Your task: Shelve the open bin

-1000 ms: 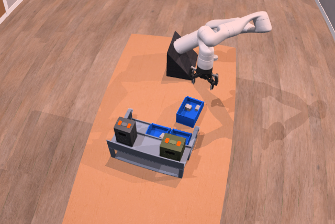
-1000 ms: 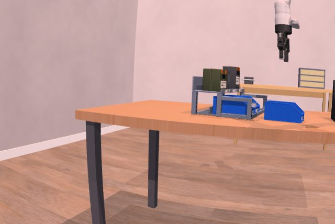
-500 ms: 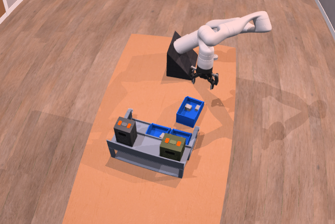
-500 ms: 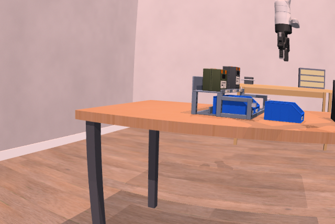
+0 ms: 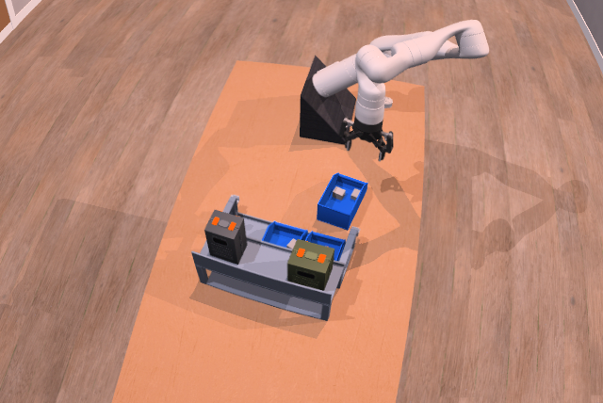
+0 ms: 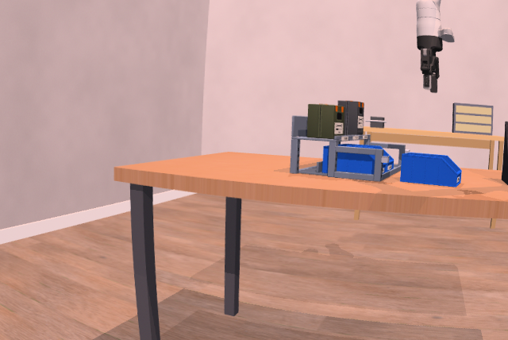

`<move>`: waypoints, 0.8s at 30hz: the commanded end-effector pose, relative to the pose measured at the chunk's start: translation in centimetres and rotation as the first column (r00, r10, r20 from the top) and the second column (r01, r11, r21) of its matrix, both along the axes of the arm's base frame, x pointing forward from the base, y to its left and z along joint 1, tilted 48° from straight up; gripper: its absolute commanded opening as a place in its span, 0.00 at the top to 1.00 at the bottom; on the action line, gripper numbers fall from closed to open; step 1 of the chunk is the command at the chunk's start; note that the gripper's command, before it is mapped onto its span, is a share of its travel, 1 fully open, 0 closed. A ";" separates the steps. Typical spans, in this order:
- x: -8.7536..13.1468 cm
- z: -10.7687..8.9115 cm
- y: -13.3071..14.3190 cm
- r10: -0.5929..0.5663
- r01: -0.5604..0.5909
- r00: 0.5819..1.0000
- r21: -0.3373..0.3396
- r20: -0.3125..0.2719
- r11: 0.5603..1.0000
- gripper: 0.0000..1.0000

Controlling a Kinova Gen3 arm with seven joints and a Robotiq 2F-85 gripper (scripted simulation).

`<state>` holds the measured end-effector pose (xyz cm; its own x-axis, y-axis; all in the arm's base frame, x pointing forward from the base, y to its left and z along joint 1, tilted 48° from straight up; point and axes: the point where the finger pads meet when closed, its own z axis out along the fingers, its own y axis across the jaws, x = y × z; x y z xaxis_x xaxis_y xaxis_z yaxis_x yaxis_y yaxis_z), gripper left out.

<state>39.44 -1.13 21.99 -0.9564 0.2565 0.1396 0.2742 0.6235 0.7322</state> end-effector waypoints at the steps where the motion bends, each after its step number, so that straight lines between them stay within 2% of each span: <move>1: 0.0 0.0 -0.1 -0.001 0.001 1.000 -0.001 0.001 1.000 0.00; 6: 0.0 0.0 -0.1 -0.001 0.001 1.000 -0.001 0.001 1.000 0.00; 11: 0.6 -3.6 4.0 -0.001 0.001 1.000 -0.001 0.001 1.000 0.00; 23: 0.6 -3.6 4.0 -0.001 0.001 1.000 -0.001 0.001 1.000 0.00; 24: 0.7 -4.2 4.6 -0.002 0.002 1.000 -0.001 0.001 1.000 0.00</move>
<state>40.00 2.95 18.28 -0.9564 0.2568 0.1393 0.2741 0.6237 0.7320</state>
